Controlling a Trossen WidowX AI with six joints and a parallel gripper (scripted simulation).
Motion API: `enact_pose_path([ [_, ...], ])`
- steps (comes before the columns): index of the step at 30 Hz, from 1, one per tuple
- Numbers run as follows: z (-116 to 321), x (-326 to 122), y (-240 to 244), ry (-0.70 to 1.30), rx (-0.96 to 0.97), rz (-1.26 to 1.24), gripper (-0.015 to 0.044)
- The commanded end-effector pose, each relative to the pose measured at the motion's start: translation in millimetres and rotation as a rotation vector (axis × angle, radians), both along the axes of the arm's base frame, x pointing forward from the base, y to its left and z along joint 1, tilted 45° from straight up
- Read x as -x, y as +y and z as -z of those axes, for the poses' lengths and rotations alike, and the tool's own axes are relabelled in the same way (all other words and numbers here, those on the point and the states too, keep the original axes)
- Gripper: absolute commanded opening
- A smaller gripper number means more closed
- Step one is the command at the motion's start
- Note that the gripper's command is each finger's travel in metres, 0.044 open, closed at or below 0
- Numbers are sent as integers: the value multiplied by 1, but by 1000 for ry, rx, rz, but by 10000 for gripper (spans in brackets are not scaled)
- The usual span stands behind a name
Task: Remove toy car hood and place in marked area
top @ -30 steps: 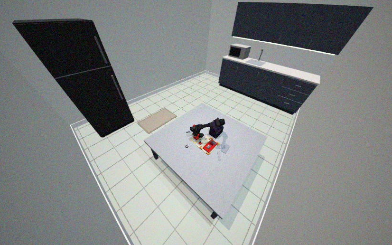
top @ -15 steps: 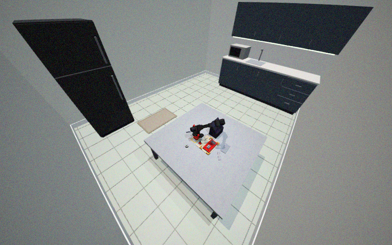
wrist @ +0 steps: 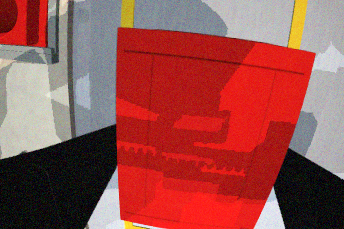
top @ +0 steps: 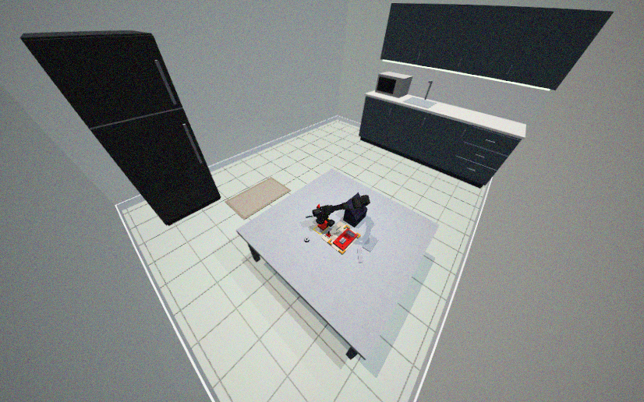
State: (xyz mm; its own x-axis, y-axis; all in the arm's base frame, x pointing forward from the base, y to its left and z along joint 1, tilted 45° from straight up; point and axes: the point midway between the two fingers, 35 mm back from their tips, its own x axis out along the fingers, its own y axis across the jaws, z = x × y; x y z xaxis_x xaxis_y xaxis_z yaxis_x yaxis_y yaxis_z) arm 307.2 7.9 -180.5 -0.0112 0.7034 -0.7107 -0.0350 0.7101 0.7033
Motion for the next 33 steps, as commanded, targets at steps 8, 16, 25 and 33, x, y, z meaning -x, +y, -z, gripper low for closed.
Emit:
enact_pose_path([
  [8, 0, 0, 0, 0, 0, 0, 341],
  [16, -30, -2, -32, -2, 4, 3, 440],
  [25, -52, -1, -52, -3, 3, 3, 440],
  [33, -52, -1, -52, -3, 3, 3, 440],
])
